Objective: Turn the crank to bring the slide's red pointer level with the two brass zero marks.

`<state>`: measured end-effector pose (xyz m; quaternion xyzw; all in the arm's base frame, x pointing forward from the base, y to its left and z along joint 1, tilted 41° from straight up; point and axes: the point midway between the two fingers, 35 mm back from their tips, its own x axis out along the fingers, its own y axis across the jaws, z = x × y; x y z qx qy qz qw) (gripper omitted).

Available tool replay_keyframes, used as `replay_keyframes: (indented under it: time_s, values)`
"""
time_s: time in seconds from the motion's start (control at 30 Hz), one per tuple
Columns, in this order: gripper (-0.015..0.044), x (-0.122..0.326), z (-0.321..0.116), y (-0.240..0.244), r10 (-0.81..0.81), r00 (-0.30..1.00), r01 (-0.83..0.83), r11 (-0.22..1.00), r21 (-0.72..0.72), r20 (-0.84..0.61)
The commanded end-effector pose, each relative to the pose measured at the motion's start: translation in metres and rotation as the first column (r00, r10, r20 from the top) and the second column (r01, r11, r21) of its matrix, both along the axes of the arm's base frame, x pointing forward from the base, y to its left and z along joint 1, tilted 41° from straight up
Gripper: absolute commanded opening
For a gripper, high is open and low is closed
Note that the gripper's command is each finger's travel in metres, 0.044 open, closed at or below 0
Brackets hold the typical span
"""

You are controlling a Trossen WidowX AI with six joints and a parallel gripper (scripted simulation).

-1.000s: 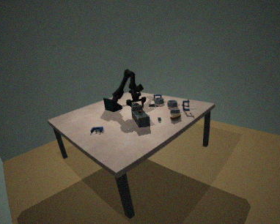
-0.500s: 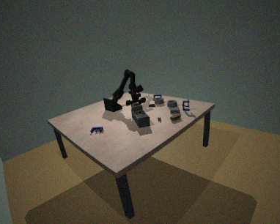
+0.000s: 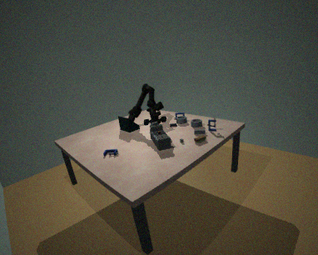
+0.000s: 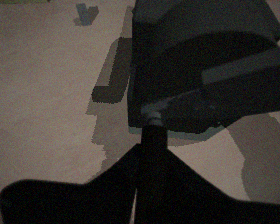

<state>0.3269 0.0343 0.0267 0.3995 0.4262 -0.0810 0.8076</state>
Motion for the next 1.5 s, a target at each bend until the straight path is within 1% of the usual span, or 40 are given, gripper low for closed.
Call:
replay_keyframes:
  time_s: [0.0,1.47]
  values:
    - [0.0000,0.000,0.001,0.000,-0.001,1.000,0.001,1.000,0.002,-0.001]
    - [0.0000,0.002,0.023,-0.013,-0.001,1.000,0.001,1.000,0.001,-0.001]
